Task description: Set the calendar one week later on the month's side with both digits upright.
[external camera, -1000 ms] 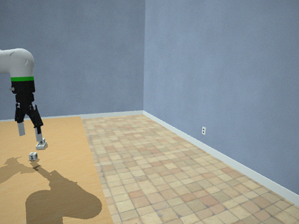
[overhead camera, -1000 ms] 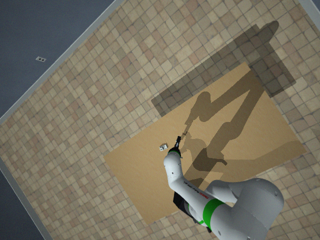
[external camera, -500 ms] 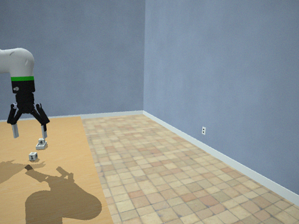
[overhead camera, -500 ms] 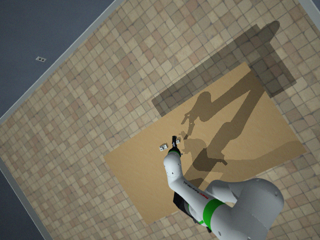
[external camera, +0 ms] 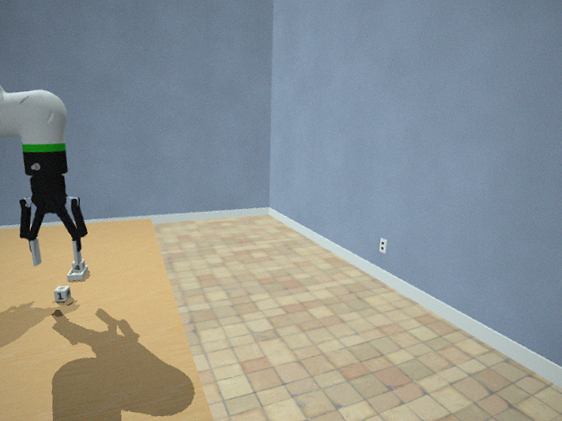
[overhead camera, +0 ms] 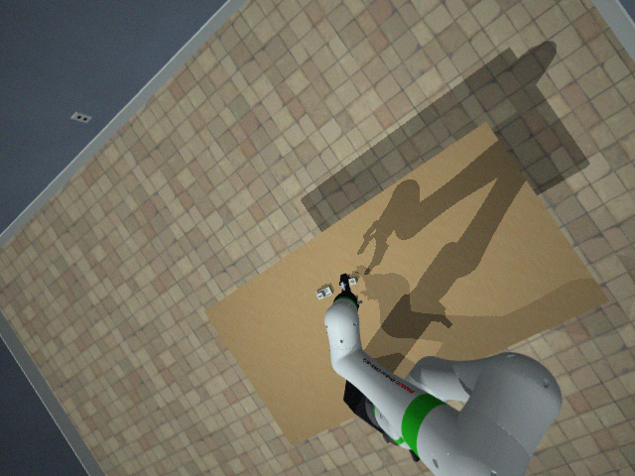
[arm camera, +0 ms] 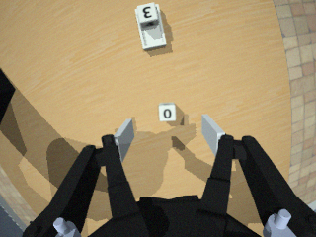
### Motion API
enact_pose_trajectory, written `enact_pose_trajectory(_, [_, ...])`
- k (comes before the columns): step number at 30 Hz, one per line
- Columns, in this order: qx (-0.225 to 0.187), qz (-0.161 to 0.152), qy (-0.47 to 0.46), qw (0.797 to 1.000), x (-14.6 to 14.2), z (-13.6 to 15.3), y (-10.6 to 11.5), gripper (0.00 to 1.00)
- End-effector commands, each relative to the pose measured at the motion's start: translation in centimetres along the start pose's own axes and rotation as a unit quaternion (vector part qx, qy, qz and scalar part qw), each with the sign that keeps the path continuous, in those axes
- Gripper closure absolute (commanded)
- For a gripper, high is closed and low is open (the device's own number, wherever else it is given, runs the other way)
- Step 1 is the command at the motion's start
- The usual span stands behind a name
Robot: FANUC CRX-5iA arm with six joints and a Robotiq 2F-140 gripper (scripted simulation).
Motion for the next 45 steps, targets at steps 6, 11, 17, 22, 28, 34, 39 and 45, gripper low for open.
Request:
enact_pose_trajectory(6, [0.0, 0.0, 0.0, 1.0, 0.01, -0.01, 0.01, 0.72])
enact_pose_trajectory(11, [0.0, 0.0, 0.0, 1.0, 0.01, -0.01, 0.01, 0.72])
enact_pose_trajectory(17, [0.0, 0.0, 0.0, 1.0, 0.01, -0.01, 0.01, 0.72])
enact_pose_trajectory(22, [0.0, 0.0, 0.0, 1.0, 0.01, -0.01, 0.01, 0.72])
enact_pose_trajectory(28, [0.0, 0.0, 0.0, 1.0, 0.01, -0.01, 0.01, 0.72])
enact_pose_trajectory(34, [0.0, 0.0, 0.0, 1.0, 0.01, -0.01, -0.02, 0.72])
enact_pose_trajectory(39, [0.0, 0.0, 0.0, 1.0, 0.02, -0.01, -0.21, 0.72])
enact_pose_trajectory(45, [0.0, 0.0, 0.0, 1.0, 0.03, -0.01, -0.73, 0.72])
Point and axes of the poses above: the point where the finger pads meet when closed, its own y axis back along the fingers, its own x axis across the jaws, z = x × y, the point moved 9 cm from there along y, back along the fingers, and after that the axes turned 14 degrees about -y, right-handed, at the moved point
